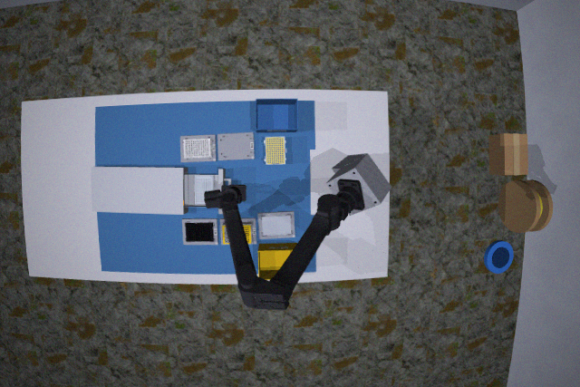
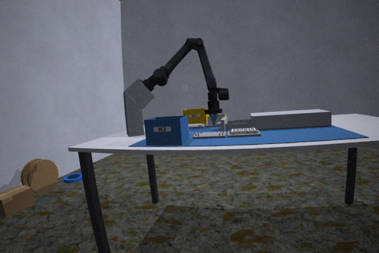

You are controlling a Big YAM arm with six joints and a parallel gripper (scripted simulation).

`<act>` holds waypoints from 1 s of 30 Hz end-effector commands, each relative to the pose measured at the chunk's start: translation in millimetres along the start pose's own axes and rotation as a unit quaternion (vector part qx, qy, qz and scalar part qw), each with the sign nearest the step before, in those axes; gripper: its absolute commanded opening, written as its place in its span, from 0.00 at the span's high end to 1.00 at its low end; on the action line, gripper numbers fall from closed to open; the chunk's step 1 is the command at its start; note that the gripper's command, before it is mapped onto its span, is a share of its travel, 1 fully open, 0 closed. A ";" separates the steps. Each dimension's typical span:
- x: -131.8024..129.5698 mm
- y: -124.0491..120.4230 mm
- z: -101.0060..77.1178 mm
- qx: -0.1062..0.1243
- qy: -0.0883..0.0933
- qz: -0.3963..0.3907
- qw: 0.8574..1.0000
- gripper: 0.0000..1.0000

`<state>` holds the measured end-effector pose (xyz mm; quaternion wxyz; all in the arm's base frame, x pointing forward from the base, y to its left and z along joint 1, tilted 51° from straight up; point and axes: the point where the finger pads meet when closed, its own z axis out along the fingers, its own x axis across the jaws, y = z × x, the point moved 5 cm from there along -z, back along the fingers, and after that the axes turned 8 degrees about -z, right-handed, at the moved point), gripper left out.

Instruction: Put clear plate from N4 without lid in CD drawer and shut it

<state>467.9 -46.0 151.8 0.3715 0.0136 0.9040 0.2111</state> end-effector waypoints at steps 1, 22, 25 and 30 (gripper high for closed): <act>-21.2 -6.9 -13.1 0.006 -0.018 -0.004 1.000 1.00; -46.8 -11.9 -12.6 0.008 -0.025 -0.007 1.000 1.00; -42.9 -15.7 -7.5 0.008 -0.010 0.002 1.000 1.00; -52.0 -13.5 -11.9 0.009 -0.026 -0.006 1.000 1.00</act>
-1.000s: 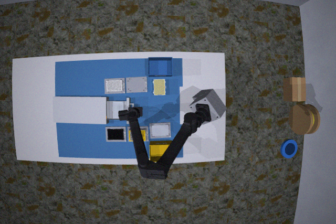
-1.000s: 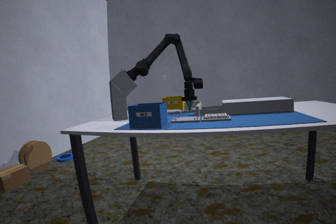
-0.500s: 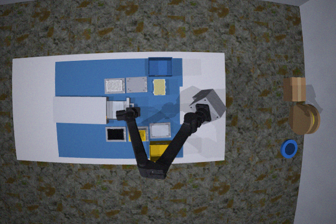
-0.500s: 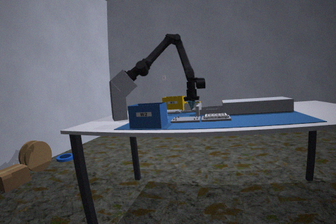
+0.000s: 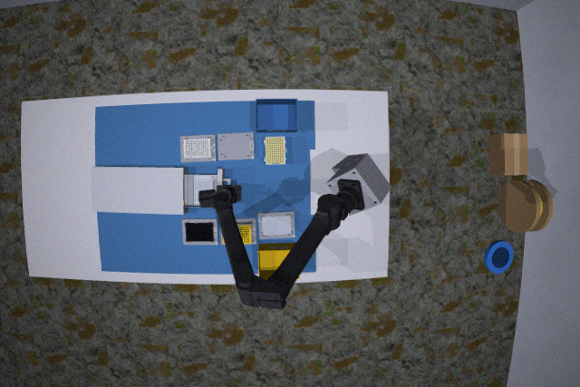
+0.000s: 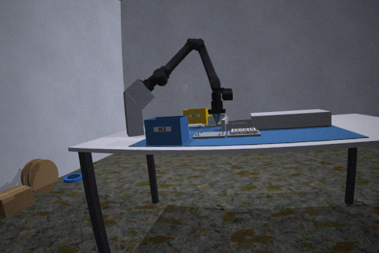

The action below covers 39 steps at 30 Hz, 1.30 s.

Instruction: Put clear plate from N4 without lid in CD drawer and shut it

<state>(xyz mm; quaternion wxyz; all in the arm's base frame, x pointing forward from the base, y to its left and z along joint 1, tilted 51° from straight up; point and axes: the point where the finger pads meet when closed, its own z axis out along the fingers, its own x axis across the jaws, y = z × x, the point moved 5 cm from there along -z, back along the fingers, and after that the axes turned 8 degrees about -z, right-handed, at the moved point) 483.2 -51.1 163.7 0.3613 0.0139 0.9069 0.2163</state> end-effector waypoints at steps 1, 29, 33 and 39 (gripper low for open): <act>-32.0 -10.9 -13.9 0.013 -0.036 -0.011 0.999 1.00; -32.3 -10.8 -14.1 0.013 -0.036 -0.011 0.999 1.00; -32.3 -10.8 -14.1 0.013 -0.036 -0.011 0.999 1.00; -31.2 -14.5 -9.6 0.013 -0.024 -0.004 1.000 1.00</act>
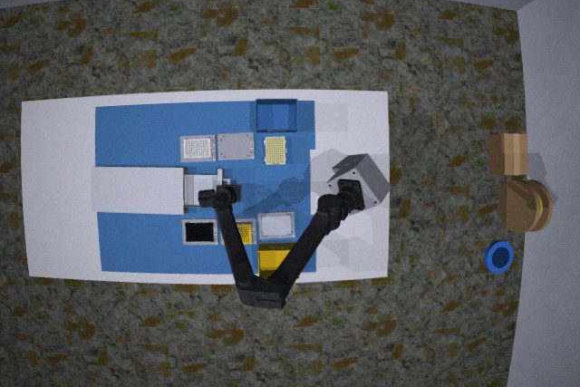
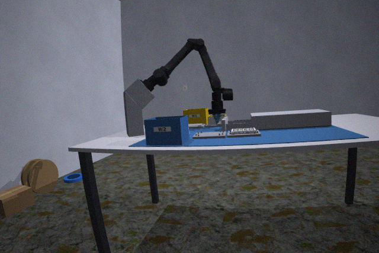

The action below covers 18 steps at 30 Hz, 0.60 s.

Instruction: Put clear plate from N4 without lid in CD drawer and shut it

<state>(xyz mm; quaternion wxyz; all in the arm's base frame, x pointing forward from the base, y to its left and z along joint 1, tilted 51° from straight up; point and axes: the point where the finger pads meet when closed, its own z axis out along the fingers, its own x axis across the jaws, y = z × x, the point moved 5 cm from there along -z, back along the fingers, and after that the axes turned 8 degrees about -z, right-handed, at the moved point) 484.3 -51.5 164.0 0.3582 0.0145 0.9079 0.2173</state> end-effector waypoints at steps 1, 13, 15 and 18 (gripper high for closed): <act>-32.5 -14.2 -10.3 0.013 -0.030 -0.007 0.999 1.00; -46.1 -15.3 -12.5 0.013 -0.029 -0.007 0.999 1.00; -48.3 -15.6 -12.6 0.012 -0.028 -0.006 1.000 1.00; -52.3 -16.3 -12.7 0.013 -0.028 -0.006 1.000 1.00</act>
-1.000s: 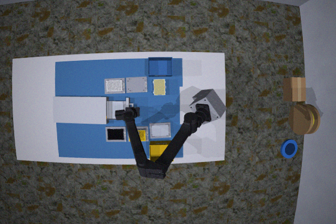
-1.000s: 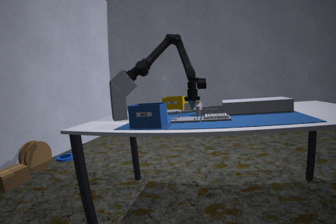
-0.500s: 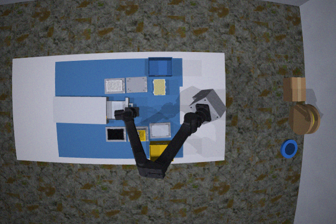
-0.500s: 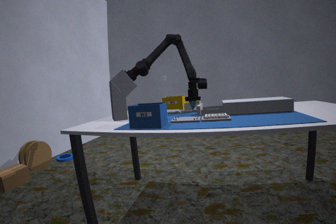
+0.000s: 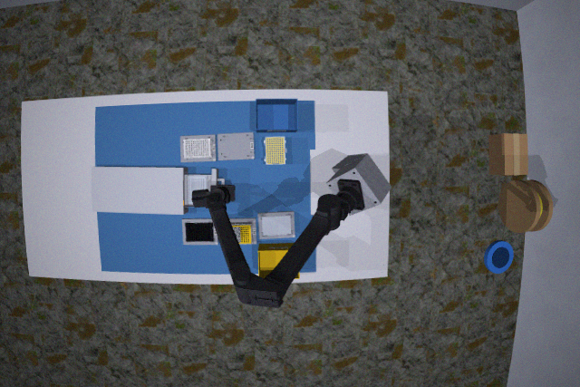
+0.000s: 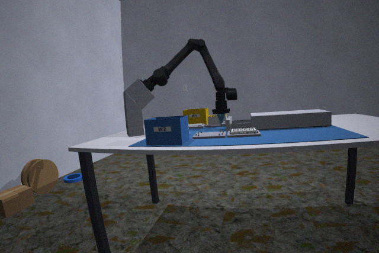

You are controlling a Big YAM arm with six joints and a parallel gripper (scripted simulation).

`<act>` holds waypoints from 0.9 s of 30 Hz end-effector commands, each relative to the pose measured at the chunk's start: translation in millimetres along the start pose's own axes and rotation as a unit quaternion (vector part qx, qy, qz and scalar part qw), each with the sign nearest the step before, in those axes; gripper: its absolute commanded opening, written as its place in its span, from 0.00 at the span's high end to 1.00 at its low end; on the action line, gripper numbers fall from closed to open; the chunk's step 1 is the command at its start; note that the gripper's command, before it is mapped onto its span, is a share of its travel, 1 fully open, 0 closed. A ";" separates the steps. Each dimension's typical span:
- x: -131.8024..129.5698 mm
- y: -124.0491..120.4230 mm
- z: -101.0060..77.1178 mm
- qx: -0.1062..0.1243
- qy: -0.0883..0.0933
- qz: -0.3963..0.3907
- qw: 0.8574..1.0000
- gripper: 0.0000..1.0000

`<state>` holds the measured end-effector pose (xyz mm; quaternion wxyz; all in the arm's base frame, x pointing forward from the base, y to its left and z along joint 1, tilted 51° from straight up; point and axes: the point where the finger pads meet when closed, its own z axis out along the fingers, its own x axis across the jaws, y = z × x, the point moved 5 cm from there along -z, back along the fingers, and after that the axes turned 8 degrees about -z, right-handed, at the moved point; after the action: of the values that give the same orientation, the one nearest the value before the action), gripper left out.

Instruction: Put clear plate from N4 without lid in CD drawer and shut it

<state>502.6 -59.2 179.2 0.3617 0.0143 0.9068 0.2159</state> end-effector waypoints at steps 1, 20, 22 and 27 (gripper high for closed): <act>-27.5 -13.2 -11.7 0.012 -0.024 -0.005 1.000 1.00; -43.3 -11.5 -17.4 0.012 -0.037 -0.011 0.999 1.00; -43.3 -11.5 -17.4 0.012 -0.037 -0.011 0.999 1.00; -43.3 -11.5 -17.4 0.012 -0.037 -0.011 0.999 1.00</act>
<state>511.0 -62.8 186.3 0.3632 0.0140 0.9063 0.2155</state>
